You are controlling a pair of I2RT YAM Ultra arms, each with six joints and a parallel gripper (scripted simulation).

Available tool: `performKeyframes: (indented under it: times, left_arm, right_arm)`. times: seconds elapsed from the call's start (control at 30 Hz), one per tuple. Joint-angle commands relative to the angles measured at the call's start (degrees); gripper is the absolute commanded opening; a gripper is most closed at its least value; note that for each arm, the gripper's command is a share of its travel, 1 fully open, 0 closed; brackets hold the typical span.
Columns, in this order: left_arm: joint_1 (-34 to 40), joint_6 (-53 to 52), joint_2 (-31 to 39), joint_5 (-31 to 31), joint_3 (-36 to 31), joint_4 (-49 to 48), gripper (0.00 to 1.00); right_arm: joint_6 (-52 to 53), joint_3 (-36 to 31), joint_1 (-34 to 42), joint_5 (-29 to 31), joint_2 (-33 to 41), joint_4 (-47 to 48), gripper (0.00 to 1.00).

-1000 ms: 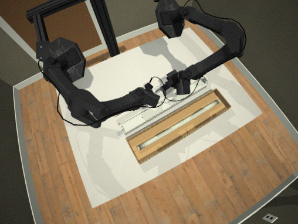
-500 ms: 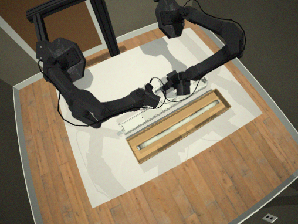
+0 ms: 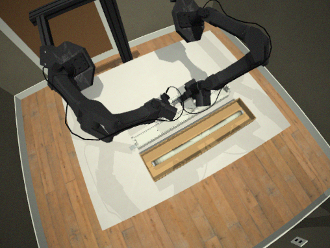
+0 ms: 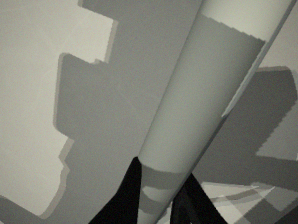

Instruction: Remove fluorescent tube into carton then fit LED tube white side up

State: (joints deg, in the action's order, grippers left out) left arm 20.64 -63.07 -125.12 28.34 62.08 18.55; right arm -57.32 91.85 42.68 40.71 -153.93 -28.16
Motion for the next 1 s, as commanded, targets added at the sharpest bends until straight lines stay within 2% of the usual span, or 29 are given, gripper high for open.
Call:
performKeyframes:
  times: [0.0,0.63,0.8,0.83,0.97]
  left_arm:
    - [1.2,-0.5,0.3,-2.0,1.0,-0.8,0.11]
    - [0.1,-1.9,-3.0,-2.2,2.6,-2.3,0.11]
    - [0.1,-1.8,-0.6,-2.1,1.9,-2.1,0.11]
    - [0.1,-1.8,-1.6,-2.1,1.9,-2.1,0.49]
    - [0.1,-1.8,-1.8,-2.2,1.9,-1.4,0.49]
  right_arm:
    - [-0.4,1.2,1.4,-1.9,-1.2,1.8,0.11]
    - [-2.2,2.3,-0.9,-1.7,-3.1,3.5,0.11]
    - [-1.8,2.4,0.3,-1.7,-3.4,3.4,0.11]
    - [-1.9,2.4,0.3,-1.7,-3.4,3.4,0.11]
    - [-1.9,2.4,0.3,-1.7,-3.4,3.5,0.11]
